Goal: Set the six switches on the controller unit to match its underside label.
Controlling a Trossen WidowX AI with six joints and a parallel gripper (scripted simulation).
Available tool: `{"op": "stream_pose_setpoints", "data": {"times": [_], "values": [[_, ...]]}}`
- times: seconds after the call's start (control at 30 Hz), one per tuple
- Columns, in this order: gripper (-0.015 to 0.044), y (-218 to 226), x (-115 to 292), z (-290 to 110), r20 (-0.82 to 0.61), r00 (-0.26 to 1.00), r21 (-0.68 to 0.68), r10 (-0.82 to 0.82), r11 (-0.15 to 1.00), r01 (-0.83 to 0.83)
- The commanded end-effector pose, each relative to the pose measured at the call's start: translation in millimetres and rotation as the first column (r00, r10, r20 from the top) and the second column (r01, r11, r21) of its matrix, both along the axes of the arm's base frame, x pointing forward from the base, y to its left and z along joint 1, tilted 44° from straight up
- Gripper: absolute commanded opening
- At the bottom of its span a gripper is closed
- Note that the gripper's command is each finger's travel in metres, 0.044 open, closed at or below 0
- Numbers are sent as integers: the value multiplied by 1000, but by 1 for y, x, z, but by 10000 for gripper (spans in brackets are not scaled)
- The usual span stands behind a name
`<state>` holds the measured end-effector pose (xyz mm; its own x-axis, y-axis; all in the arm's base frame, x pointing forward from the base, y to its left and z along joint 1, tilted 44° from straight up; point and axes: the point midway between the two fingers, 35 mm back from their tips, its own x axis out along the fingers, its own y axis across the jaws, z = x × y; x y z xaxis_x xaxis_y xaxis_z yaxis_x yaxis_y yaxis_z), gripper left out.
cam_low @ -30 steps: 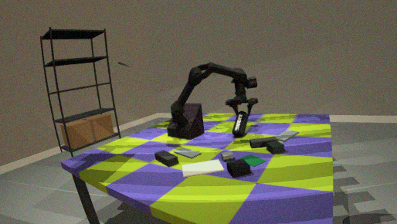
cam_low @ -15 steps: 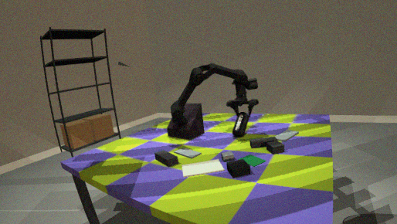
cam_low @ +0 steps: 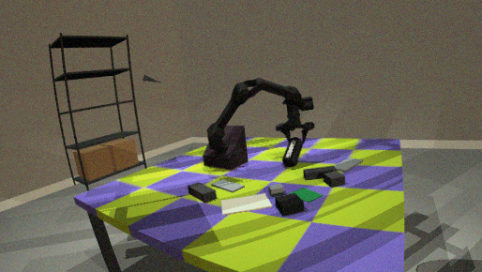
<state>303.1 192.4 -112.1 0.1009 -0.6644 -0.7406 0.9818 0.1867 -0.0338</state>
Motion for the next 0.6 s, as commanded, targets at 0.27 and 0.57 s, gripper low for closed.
{"op": "stream_pose_setpoints", "data": {"times": [0.27, 0.57], "values": [[338, -10, 1, -13, -5, 1000, -16, -20, 1000, 20], [338, -11, 1, -20, -5, 1000, -16, -20, 1000, 20]]}}
